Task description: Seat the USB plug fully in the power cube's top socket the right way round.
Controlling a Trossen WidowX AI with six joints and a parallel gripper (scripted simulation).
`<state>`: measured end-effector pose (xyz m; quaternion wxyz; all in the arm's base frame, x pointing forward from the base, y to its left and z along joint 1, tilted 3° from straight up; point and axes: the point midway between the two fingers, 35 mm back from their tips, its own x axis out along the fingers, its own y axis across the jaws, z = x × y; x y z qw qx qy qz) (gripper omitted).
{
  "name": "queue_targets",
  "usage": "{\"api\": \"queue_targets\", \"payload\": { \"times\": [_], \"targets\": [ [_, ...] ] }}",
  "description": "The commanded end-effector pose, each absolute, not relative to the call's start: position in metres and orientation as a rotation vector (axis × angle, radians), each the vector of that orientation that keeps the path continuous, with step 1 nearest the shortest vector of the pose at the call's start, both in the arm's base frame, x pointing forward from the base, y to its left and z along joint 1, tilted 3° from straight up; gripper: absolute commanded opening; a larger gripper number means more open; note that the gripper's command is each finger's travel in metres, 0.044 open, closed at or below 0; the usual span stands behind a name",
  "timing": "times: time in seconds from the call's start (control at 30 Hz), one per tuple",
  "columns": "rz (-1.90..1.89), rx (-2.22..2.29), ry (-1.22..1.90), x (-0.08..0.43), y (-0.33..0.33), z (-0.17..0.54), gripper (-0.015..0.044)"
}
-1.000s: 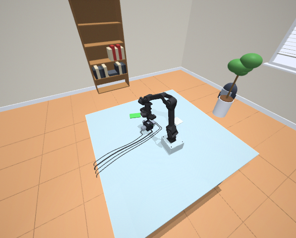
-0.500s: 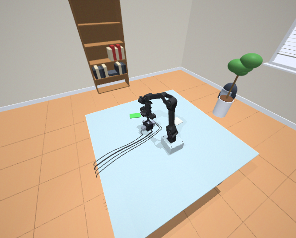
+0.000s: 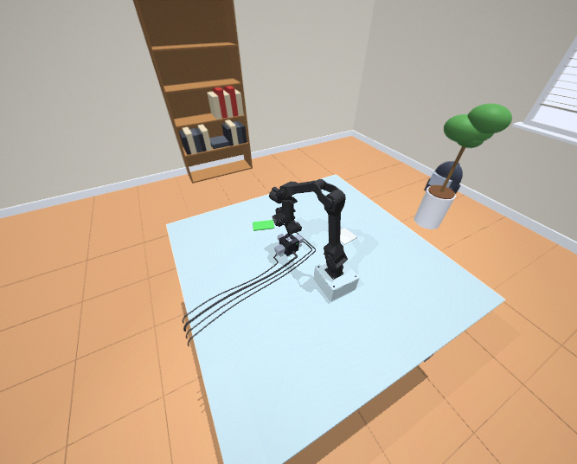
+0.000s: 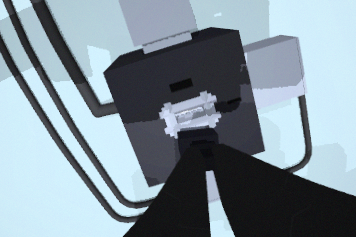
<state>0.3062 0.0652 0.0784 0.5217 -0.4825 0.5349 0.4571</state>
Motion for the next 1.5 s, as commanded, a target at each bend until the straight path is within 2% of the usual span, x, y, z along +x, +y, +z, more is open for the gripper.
{"api": "queue_targets", "payload": {
  "times": [0.0, 1.47],
  "targets": [
    [1.023, -1.084, 1.322, 0.3059, 0.0651, 0.0780, 0.0000],
    [0.130, -0.194, 1.560, 0.3059, 0.0651, 0.0780, 0.0000]
  ]
}}
